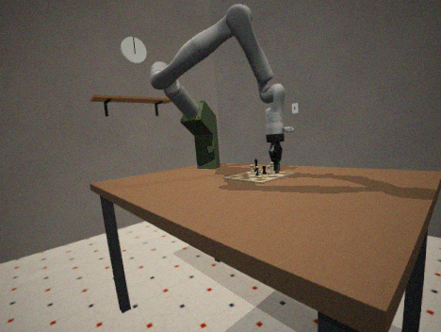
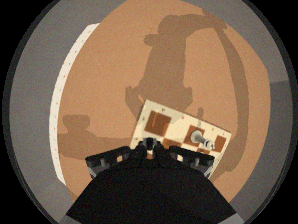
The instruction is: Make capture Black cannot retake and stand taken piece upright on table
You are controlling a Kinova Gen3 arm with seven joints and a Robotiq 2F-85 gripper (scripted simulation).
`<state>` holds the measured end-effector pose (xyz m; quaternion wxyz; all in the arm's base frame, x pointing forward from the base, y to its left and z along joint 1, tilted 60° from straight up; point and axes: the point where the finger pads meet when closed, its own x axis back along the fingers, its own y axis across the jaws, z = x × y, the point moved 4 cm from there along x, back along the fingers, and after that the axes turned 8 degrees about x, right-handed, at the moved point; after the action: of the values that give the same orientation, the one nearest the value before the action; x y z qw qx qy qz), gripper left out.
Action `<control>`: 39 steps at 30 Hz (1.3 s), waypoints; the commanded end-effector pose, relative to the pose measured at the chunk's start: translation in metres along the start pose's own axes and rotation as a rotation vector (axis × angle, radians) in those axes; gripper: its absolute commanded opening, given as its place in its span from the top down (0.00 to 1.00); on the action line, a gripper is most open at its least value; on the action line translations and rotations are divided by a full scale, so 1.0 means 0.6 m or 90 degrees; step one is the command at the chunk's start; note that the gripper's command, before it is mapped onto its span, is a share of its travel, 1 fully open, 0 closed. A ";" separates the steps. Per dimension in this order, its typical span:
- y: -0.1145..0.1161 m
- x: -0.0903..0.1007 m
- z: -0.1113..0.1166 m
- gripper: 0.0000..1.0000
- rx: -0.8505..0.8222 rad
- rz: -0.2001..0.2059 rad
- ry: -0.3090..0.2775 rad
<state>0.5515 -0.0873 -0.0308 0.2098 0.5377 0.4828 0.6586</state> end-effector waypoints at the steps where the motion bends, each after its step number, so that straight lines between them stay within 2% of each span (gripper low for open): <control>1: 0.000 -0.002 0.004 1.00 -0.004 0.001 0.004; 19: 0.000 0.004 0.002 1.00 -0.003 0.000 0.002; 23: 0.000 0.036 0.001 1.00 -0.003 0.000 0.002; 31: 0.000 0.133 0.001 1.00 -0.004 0.001 0.002; 33: 0.000 0.133 0.001 1.00 -0.004 0.001 0.002; 36: 0.000 0.155 0.001 1.00 -0.004 0.001 0.002; 39: 0.000 0.163 0.001 1.00 -0.004 0.001 0.002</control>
<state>0.5216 -0.0194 0.0120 0.2136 0.5378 0.4796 0.6596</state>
